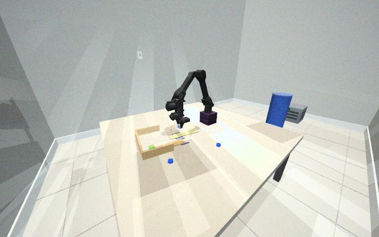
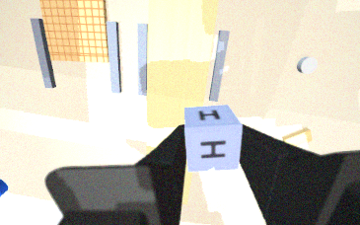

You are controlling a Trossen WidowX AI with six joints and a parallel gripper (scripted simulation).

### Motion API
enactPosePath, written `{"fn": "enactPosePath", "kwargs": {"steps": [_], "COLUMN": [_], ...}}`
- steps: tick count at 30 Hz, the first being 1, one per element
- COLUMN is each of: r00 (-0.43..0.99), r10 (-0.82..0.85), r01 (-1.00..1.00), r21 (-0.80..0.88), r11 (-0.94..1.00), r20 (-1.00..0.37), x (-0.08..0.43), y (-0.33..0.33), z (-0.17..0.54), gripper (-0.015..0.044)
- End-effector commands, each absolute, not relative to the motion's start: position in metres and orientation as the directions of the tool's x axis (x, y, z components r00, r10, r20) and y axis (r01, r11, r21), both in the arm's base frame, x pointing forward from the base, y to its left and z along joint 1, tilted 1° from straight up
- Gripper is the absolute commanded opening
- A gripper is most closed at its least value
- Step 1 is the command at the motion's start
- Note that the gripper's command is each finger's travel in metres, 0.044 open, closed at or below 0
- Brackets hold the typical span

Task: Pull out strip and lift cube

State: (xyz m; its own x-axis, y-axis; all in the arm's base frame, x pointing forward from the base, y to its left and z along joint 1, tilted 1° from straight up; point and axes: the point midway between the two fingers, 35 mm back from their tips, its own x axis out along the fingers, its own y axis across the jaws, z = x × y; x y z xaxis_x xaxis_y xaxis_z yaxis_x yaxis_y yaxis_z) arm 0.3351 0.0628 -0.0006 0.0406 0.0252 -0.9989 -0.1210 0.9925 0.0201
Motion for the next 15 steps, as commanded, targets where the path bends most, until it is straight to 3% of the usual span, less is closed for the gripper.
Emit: {"fn": "enactPosePath", "kwargs": {"steps": [1,15], "r00": [0.041,0.039], "r10": [0.022,0.022], "r01": [-0.118,-0.119], "r21": [0.017,0.017], "r11": [0.993,0.993], "r20": [-0.999,-0.999], "x": [0.321,0.299], "y": [0.060,0.055], "z": [-0.001,0.031], "gripper": [0.0000,0.0000]}}
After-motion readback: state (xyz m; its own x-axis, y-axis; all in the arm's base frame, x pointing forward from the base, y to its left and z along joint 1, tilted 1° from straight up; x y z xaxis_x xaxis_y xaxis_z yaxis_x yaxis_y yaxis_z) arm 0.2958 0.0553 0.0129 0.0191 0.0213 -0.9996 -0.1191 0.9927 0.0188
